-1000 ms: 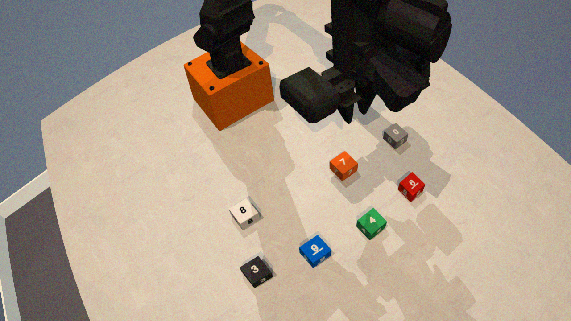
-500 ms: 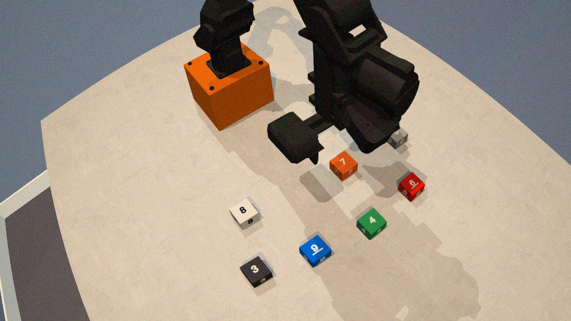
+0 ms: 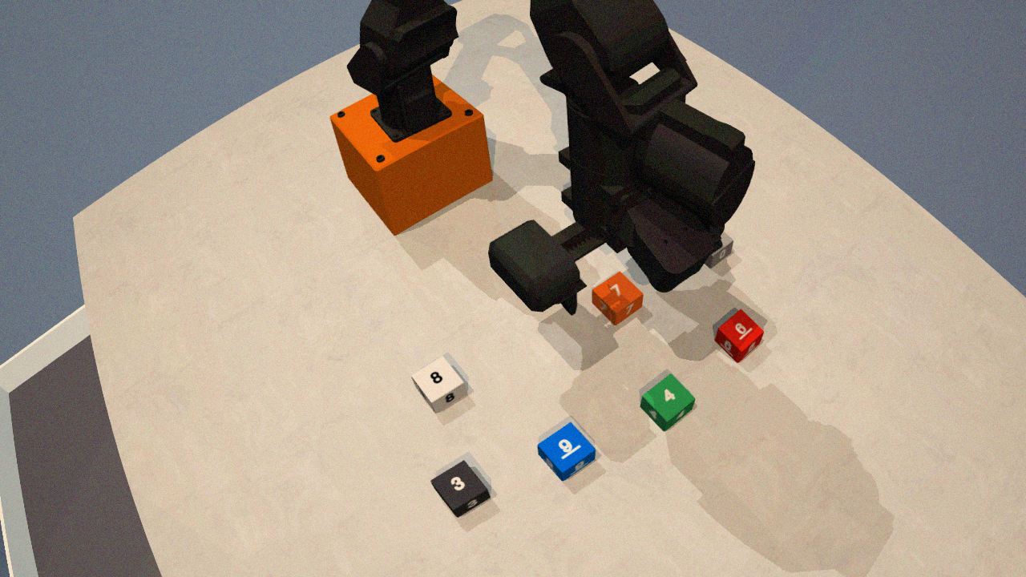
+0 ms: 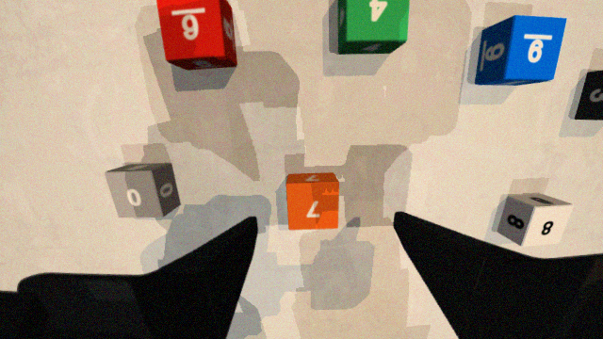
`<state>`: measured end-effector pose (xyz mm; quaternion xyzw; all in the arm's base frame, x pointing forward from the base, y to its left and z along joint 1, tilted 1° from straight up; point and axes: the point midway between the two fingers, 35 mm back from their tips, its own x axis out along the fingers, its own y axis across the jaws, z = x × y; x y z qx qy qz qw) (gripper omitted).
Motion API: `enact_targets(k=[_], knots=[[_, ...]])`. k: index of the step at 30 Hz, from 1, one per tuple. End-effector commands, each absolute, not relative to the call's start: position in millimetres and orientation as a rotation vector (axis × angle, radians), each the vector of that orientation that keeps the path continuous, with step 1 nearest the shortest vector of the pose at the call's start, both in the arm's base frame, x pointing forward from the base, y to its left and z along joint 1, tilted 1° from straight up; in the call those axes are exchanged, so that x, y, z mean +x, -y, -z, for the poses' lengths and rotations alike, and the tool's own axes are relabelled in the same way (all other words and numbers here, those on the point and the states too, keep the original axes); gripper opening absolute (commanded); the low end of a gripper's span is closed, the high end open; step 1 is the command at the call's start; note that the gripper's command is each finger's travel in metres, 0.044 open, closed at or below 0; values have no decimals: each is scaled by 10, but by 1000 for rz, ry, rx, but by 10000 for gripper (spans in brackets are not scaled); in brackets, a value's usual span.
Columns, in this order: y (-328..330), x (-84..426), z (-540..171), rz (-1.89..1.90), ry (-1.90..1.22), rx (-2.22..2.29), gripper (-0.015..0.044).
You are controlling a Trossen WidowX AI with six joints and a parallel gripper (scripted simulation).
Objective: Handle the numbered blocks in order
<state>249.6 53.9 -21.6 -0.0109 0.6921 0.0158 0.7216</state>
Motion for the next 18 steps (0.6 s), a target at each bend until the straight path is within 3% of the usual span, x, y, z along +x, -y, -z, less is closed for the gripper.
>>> enact_targets(k=[1,11,18], knots=[[-532,2484,286,-36,-1535,-30,400],[-531,2480,418,-36,-1535,-30,400],[-531,2480,418,-36,-1535,-30,216]])
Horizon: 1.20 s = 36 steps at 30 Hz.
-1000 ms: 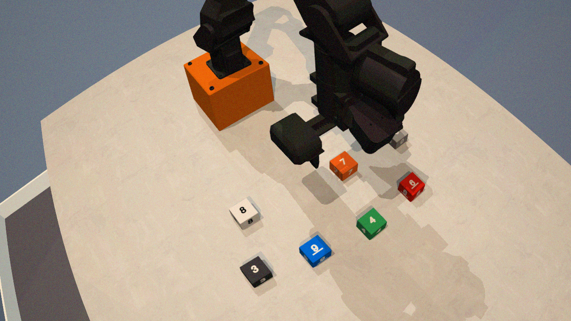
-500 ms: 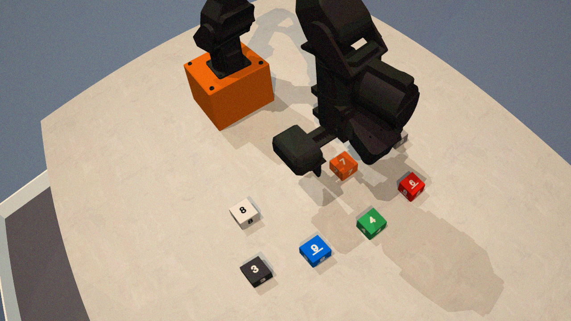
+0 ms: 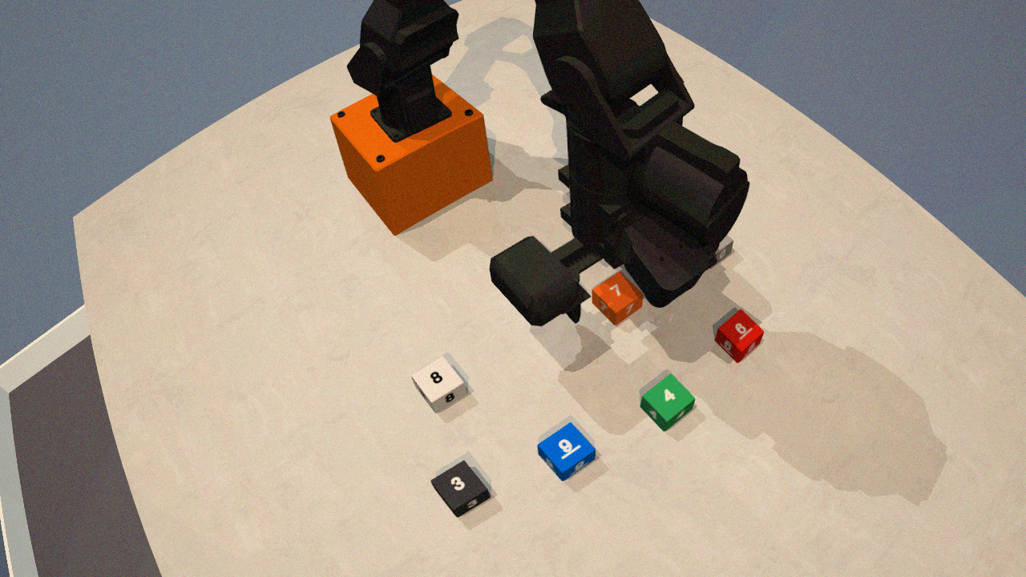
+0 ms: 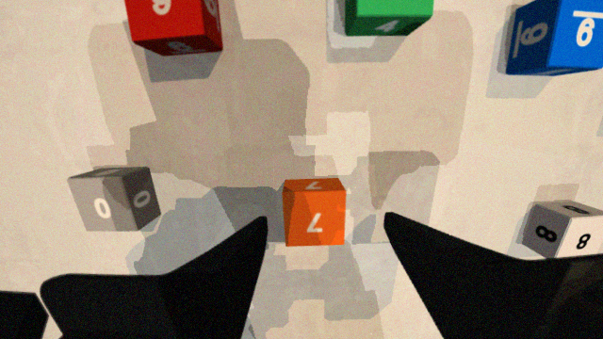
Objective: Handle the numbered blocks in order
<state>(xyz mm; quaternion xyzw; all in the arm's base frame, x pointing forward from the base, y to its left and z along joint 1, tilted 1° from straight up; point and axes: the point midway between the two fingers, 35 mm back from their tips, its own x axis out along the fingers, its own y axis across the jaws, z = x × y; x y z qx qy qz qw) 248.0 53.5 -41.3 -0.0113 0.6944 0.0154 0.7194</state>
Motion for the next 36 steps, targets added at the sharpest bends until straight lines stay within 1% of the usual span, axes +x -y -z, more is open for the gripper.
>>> enact_targets(k=[1,4,36], knots=[[-531,2480,418,-36,-1535,-30,190],[-531,2480,418,-36,-1535,-30,120],[-531,2480,418,-36,-1535,-30,120]])
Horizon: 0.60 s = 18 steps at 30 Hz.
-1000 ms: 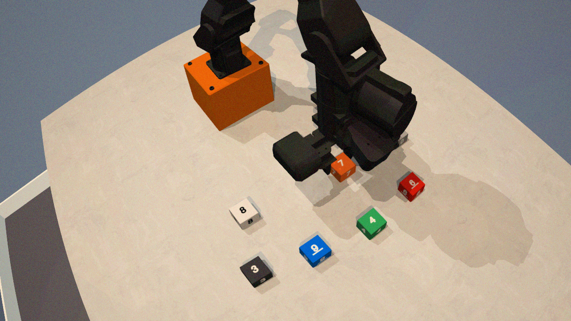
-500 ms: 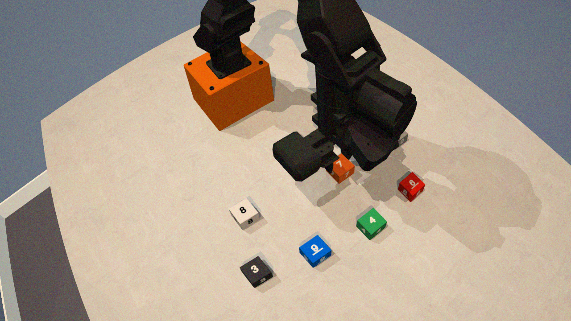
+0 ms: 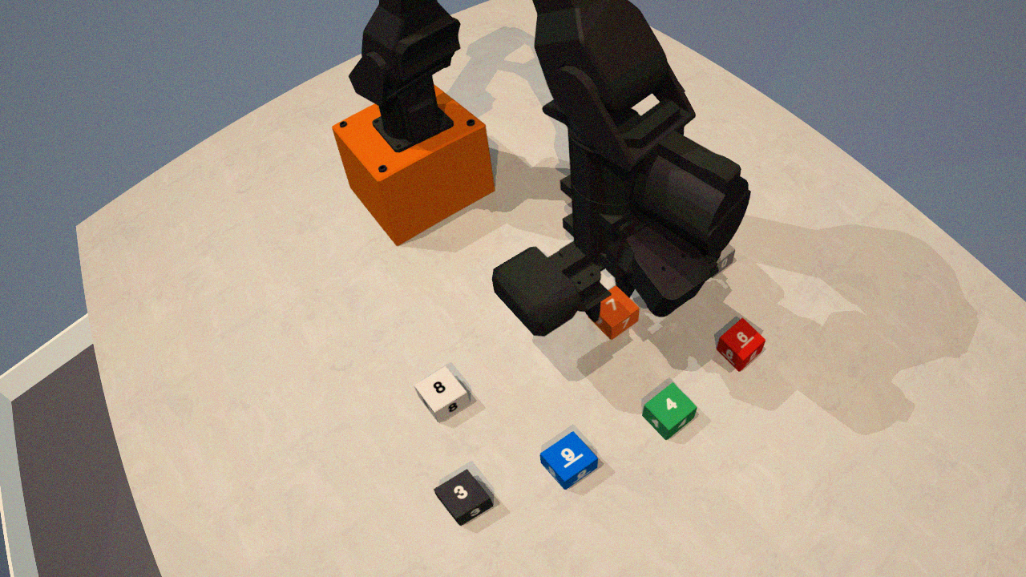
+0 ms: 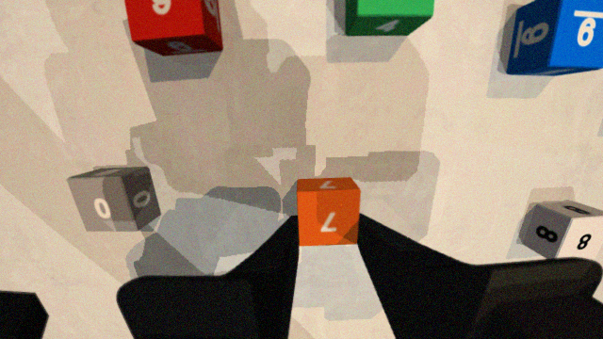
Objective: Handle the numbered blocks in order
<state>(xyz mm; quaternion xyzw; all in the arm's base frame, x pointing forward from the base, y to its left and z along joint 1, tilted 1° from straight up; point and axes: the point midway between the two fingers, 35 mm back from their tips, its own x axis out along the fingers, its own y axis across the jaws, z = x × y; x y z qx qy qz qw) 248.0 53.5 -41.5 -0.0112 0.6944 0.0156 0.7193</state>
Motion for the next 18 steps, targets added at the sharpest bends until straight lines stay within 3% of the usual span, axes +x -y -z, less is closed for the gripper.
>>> enact_targets(k=[1,11,18], knots=[[-531,2480,418,-36,-1535,-30,146],[-531,2480,418,-36,-1535,-30,400],[-530,2471,54,-36,-1534,-30,400]])
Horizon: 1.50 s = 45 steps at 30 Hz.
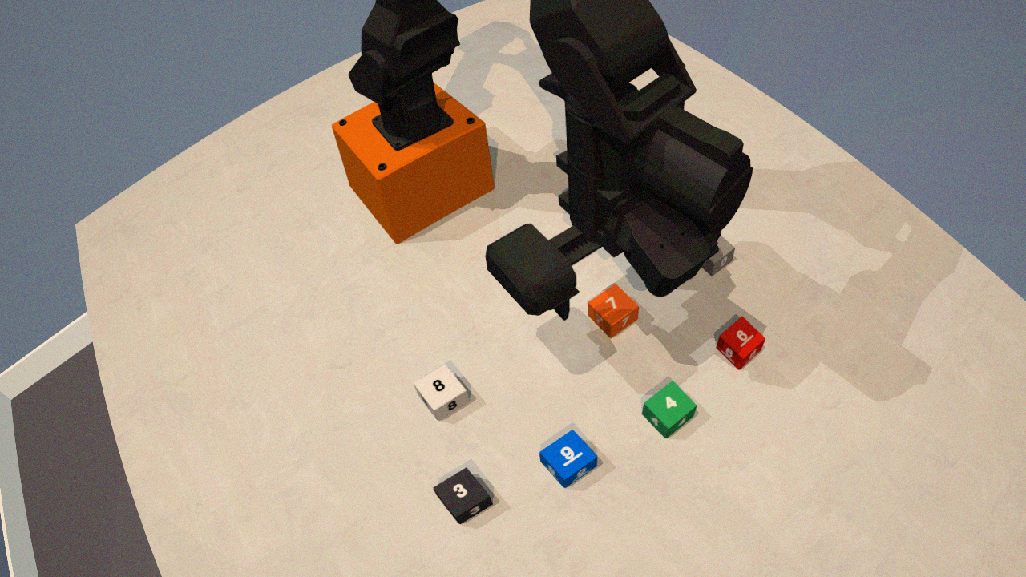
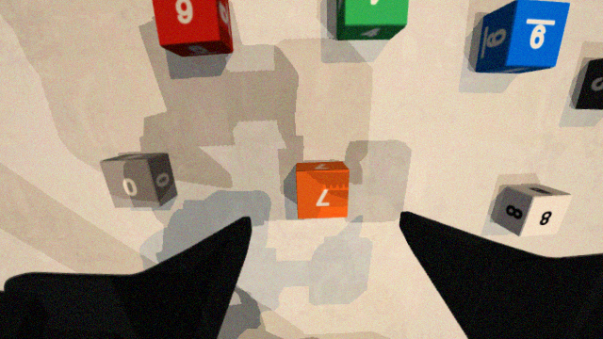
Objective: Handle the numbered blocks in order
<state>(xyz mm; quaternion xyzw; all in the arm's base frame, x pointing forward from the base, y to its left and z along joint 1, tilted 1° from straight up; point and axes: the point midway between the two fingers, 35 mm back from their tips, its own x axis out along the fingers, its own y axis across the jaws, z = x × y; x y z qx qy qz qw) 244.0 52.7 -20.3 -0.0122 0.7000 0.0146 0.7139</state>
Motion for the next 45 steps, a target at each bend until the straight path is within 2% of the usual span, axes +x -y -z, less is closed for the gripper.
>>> enact_targets(k=[1,2,8,13,22,28,35,39,45], knots=[[-530,2471,54,-36,-1534,-30,400],[-530,2471,54,-36,-1534,-30,400],[-529,2452,-723,-36,-1534,-30,242],[-528,2445,-758,-36,-1534,-30,120],[-447,2464,-758,-35,-1534,-30,120],[273,2513,-757,-29,-1534,-36,120],[1098,2307,-757,-25,-1536,-41,120],[1174,2272,-757,-24,-1536,-42,120],[1182,2301,23,-24,-1536,-42,278]])
